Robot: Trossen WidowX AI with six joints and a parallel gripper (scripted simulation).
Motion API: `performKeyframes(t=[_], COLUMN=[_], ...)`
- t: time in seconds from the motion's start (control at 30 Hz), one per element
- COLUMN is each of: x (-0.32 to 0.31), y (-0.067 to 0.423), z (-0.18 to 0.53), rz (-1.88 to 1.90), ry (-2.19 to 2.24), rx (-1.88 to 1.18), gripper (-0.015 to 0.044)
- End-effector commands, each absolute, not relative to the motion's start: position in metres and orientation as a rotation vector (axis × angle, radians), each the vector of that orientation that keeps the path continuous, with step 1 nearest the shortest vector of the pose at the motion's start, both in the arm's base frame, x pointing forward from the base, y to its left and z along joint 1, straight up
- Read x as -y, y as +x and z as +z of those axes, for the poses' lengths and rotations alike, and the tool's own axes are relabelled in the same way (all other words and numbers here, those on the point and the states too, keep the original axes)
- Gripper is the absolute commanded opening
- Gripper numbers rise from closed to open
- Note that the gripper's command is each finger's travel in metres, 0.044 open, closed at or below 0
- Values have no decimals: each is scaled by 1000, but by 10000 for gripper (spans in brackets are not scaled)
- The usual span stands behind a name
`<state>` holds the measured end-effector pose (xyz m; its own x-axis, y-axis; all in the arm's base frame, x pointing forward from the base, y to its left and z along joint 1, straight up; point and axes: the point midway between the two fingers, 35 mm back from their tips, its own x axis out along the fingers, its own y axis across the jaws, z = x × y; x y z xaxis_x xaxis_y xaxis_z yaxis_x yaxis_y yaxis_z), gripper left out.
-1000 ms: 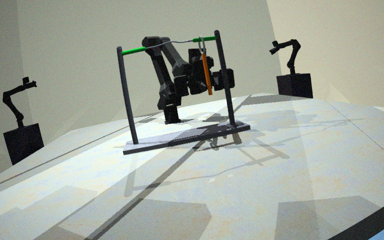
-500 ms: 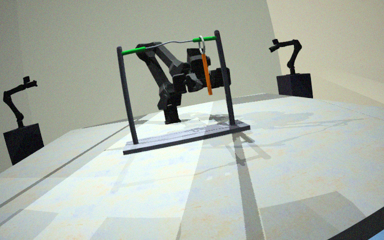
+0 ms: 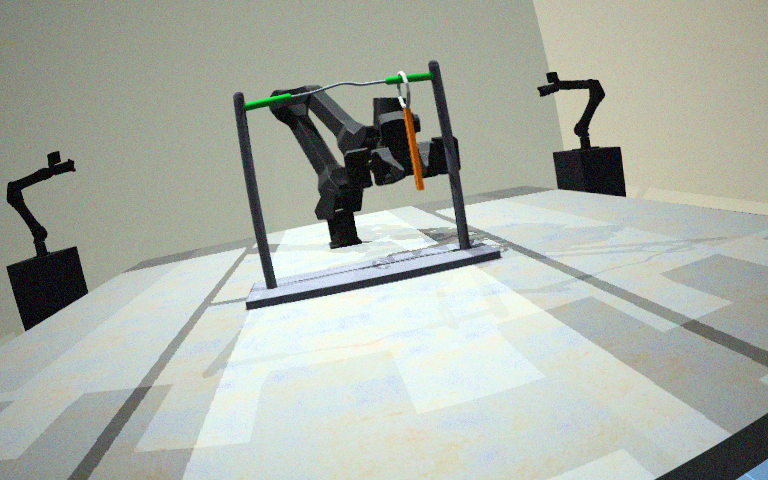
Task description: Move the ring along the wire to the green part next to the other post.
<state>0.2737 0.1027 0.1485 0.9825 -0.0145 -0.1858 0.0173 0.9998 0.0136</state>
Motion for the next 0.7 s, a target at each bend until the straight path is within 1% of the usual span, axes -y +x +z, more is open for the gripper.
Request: performKeyframes(t=[0.0,0.2,0.33,0.53,0.57,0.67], x=[-102,-102,-103,-102,-102,-101], y=[273,273,265,229,227,224], z=[148,148,151,157,157,157], rz=[-22,-22,-19,-16,-16,-15], ry=[17,17,18,15,14,14], rx=[-188,-188,-191,-189,-188,-188], gripper=[160,160,265,423,440,440])
